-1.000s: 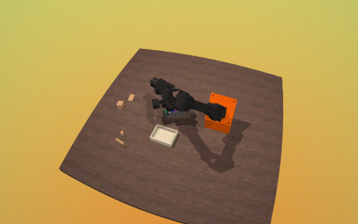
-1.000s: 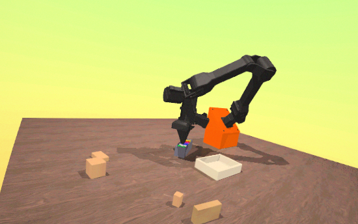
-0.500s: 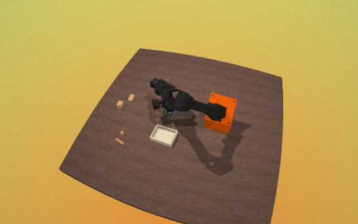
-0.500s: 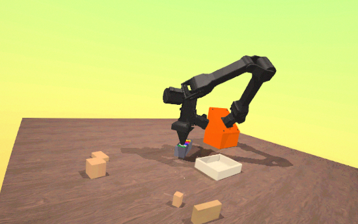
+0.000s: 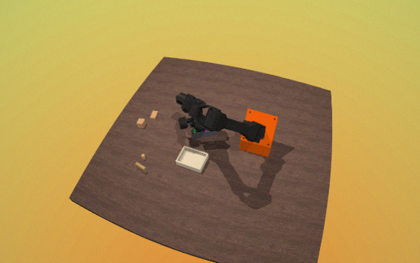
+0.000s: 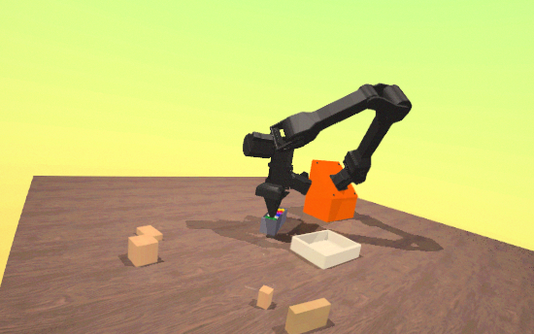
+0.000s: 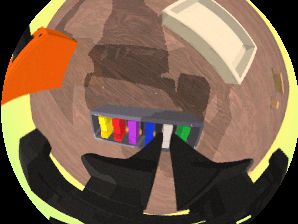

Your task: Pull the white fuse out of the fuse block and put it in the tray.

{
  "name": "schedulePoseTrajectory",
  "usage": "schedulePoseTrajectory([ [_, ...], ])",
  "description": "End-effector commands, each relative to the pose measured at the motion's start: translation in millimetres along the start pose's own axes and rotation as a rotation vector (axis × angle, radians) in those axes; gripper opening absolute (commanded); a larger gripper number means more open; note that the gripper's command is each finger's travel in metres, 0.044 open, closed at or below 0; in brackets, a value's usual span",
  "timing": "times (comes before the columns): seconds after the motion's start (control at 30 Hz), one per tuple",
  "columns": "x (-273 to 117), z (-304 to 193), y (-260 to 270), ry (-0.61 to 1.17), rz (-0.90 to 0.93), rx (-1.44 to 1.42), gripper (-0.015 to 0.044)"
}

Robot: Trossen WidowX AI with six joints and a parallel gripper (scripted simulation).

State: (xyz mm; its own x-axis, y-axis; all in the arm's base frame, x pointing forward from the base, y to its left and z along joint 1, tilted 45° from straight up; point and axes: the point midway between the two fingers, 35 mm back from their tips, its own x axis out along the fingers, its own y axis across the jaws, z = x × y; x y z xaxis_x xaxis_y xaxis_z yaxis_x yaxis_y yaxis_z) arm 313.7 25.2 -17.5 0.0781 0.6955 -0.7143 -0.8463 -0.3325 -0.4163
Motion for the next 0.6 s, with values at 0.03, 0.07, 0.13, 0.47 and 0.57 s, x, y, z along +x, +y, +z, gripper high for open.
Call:
schedulePoseTrajectory([
  [0.03, -0.2, -0.1, -0.1, 0.000, 0.000, 0.000, 0.0012],
  [0.07, -0.2, -0.1, -0.1, 0.000, 0.000, 0.000, 0.0006],
  [0.13, -0.2, -0.1, -0.1, 0.000, 0.000, 0.000, 0.0000],
  [0.47, -3.8, -0.3, -0.2, 0.000, 0.000, 0.000, 0.0000],
  [0.57, -5.2, -0.3, -0.2, 0.000, 0.000, 0.000, 0.0000],
])
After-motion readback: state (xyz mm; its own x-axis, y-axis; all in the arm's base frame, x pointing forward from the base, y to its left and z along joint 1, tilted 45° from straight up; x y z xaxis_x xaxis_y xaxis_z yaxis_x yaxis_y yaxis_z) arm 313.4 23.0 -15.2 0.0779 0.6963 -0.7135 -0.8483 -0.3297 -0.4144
